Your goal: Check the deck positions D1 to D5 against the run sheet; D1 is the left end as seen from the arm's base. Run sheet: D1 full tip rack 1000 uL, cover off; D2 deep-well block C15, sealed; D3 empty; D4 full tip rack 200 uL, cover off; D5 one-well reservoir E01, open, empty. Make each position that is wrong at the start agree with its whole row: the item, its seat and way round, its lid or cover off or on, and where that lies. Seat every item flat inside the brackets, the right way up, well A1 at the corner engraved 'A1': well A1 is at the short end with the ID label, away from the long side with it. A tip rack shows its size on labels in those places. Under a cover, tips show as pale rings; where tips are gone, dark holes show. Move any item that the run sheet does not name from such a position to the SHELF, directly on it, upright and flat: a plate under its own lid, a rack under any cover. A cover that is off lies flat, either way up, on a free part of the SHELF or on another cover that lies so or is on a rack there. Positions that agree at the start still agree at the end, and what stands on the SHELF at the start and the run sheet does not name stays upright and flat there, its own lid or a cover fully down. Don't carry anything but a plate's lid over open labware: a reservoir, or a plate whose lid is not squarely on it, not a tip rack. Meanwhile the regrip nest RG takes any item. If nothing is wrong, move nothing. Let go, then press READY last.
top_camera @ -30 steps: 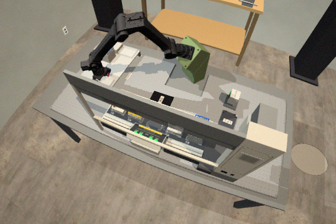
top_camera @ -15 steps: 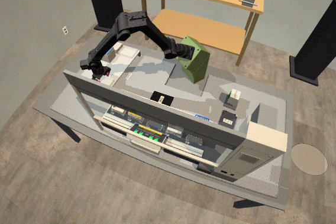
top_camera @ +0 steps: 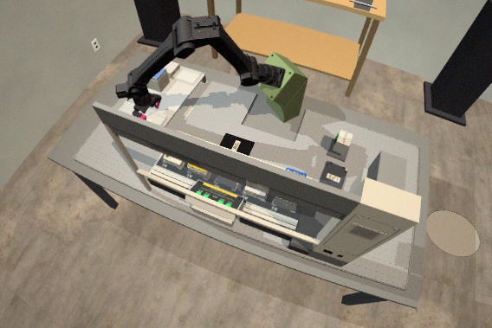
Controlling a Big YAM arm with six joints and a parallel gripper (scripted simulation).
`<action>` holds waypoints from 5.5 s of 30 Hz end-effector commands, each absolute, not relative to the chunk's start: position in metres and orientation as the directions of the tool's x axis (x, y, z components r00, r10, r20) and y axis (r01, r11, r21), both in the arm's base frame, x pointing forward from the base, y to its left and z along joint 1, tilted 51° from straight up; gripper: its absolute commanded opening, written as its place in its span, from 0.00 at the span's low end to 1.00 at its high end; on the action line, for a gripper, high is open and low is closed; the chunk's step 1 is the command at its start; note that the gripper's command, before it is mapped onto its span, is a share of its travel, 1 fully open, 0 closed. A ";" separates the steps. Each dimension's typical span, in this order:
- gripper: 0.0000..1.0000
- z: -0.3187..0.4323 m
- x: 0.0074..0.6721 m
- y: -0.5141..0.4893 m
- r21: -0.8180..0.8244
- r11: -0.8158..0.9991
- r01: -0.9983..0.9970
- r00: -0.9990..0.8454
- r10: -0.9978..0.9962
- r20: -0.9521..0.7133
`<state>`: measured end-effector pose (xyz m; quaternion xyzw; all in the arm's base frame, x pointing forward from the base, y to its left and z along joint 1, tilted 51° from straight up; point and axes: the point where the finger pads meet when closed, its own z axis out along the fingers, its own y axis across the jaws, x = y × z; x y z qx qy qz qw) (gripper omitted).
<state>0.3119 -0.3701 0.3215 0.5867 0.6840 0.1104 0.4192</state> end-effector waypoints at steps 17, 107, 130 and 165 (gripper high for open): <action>1.00 0.359 0.289 -0.372 0.638 0.306 0.706 0.050 0.878 -0.477; 0.00 0.386 0.220 -0.350 0.608 0.341 0.717 0.000 0.872 -0.489; 0.00 0.387 0.226 -0.345 0.353 0.687 0.635 -0.309 0.645 -0.699; 0.00 0.387 0.226 -0.346 0.232 0.784 0.576 -0.408 0.522 -0.749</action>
